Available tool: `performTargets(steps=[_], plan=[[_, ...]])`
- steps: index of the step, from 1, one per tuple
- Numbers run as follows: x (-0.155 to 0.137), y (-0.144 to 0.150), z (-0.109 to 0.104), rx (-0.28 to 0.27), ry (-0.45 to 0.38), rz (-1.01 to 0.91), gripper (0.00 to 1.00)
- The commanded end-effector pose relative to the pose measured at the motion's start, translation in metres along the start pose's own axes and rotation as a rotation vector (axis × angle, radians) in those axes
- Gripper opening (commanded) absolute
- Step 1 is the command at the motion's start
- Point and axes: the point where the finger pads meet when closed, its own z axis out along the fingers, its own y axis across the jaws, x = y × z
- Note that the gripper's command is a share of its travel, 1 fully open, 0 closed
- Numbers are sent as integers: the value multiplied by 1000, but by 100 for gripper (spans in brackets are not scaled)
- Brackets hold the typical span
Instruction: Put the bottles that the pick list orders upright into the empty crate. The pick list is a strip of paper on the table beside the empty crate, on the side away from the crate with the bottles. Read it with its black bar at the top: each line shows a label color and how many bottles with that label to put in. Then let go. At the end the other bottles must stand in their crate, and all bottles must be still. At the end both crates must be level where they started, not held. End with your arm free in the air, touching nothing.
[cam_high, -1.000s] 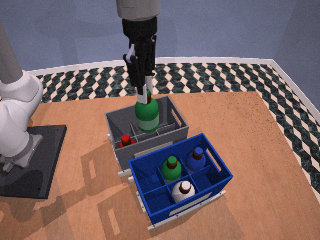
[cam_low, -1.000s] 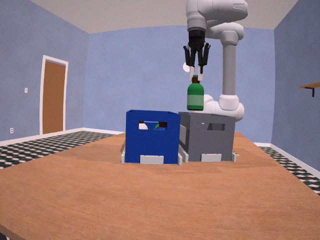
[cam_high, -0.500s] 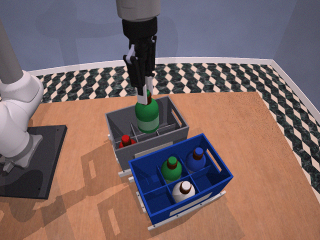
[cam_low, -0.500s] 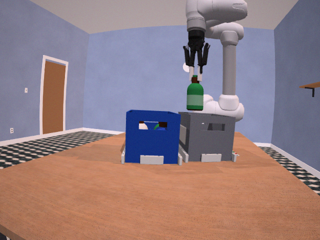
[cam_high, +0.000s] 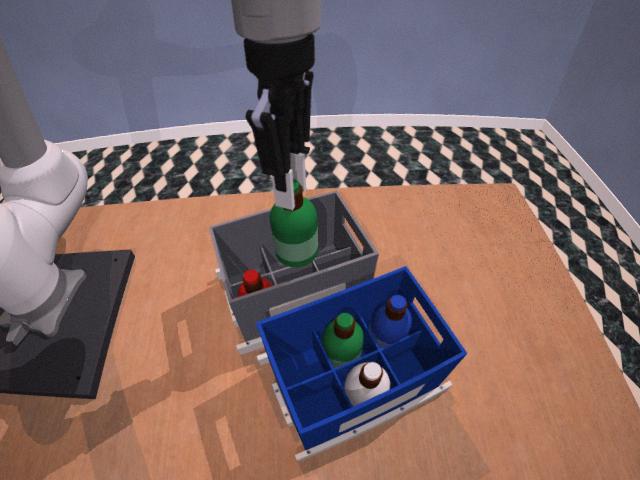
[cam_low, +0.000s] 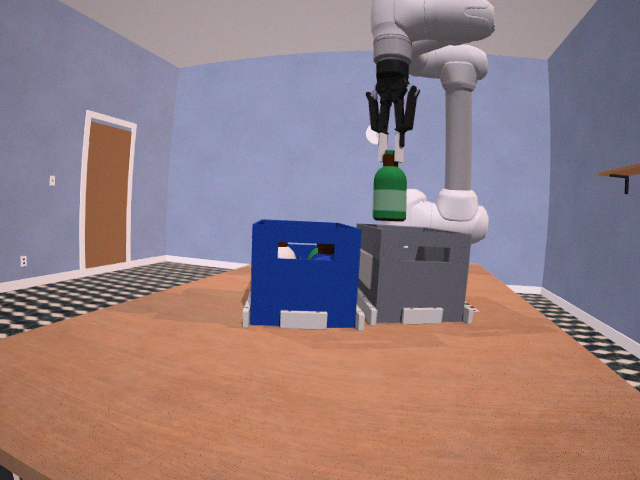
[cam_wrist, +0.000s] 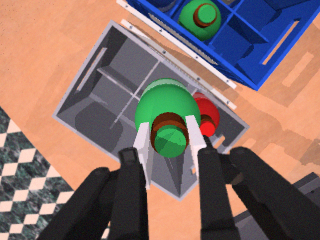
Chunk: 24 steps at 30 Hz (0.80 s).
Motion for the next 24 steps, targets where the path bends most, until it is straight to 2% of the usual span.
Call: performTargets(steps=[1,24], plan=[[0,0,0,0,0,0,0],[0,1,16,0,0,0,0]])
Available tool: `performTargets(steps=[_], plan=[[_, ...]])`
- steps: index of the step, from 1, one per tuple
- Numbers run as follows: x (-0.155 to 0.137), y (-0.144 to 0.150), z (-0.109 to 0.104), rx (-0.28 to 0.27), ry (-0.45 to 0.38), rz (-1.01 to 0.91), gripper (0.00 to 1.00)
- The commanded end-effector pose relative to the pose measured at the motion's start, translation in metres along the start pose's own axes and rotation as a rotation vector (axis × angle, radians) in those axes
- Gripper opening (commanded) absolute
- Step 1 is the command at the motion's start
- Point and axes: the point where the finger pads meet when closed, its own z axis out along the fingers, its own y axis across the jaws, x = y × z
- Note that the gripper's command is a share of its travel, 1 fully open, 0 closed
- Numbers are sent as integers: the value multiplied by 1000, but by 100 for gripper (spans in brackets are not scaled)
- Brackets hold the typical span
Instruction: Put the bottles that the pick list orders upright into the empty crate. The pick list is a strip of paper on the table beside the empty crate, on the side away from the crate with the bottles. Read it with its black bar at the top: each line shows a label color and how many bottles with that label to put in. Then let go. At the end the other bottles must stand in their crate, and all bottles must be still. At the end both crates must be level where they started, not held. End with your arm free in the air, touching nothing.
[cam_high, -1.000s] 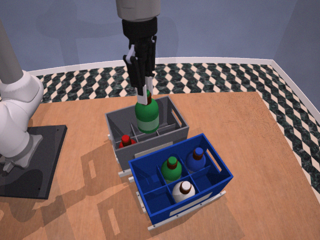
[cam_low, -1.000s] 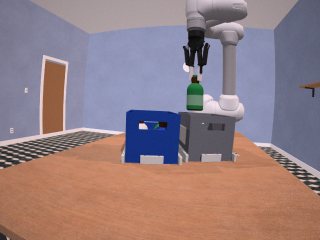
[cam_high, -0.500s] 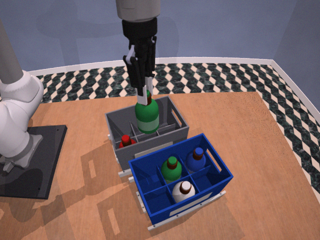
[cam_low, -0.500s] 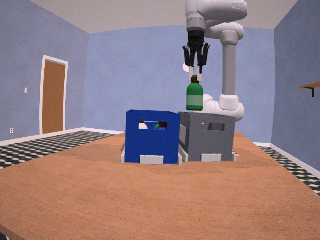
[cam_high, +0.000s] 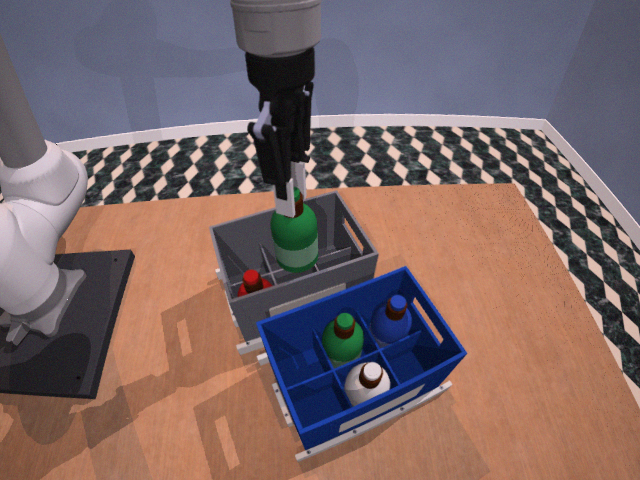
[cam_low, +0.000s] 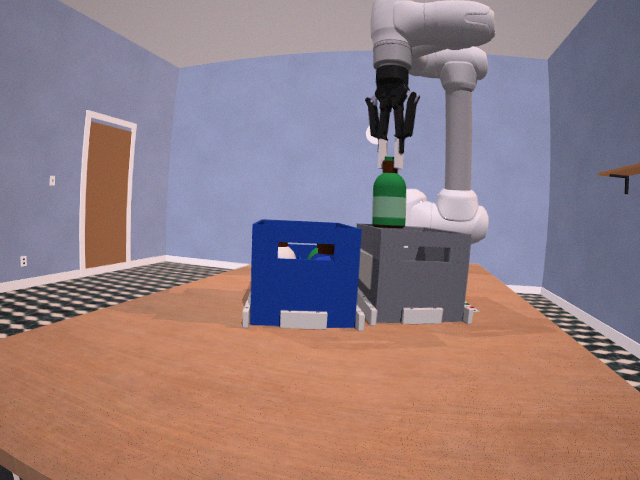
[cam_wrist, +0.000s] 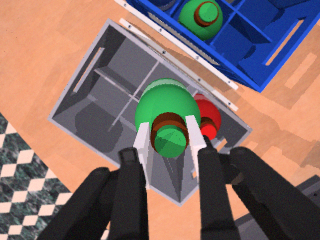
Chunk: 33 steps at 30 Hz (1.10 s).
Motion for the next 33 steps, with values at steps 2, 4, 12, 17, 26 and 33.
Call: performTargets(steps=[2,4,12,17,26,33], plan=[[0,0,2,0,0,0,0],[0,0,4,0,0,0,0],[0,0,12,0,0,0,0],[0,0,16,0,0,0,0],[0,0,24,0,0,0,0],[0,0,31,0,0,0,0]])
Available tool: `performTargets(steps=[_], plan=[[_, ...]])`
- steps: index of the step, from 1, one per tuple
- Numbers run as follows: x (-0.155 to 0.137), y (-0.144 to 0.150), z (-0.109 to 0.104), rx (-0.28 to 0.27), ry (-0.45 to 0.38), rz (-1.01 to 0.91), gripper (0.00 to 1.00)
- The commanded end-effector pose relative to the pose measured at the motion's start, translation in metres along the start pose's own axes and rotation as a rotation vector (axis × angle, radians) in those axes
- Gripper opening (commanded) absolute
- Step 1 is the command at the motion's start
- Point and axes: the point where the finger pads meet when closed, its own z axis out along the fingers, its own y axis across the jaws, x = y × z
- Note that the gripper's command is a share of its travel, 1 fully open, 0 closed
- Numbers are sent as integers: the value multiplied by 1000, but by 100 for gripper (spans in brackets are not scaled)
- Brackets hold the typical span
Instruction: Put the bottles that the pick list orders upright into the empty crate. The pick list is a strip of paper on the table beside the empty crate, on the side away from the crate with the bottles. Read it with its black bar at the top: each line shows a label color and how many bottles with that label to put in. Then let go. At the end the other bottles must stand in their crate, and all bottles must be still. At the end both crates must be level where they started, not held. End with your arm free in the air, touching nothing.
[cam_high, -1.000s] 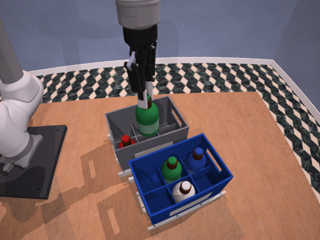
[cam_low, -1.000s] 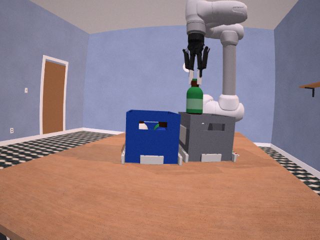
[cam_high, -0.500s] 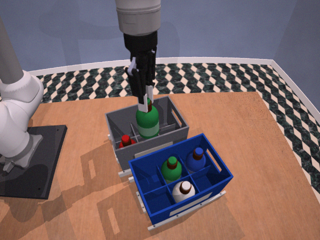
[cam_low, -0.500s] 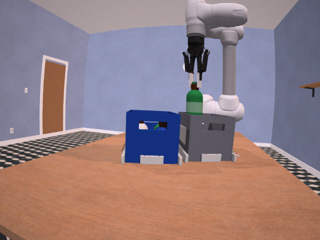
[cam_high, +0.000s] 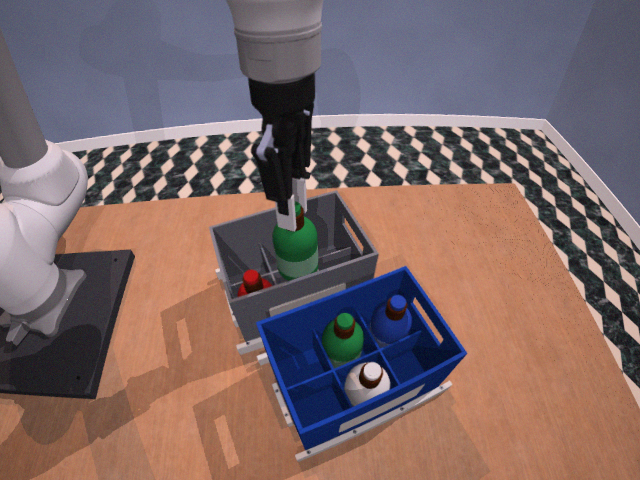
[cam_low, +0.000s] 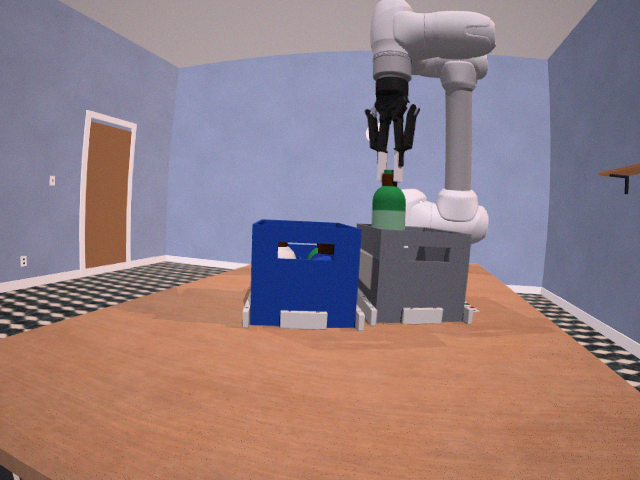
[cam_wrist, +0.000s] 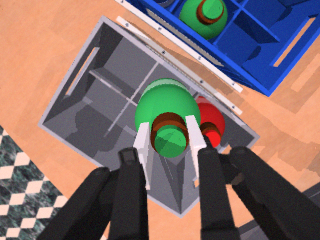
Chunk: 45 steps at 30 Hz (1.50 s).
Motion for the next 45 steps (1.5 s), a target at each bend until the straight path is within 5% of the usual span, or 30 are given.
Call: performTargets(steps=[1,45], plan=[[0,0,2,0,0,0,0],[0,0,41,0,0,0,0]])
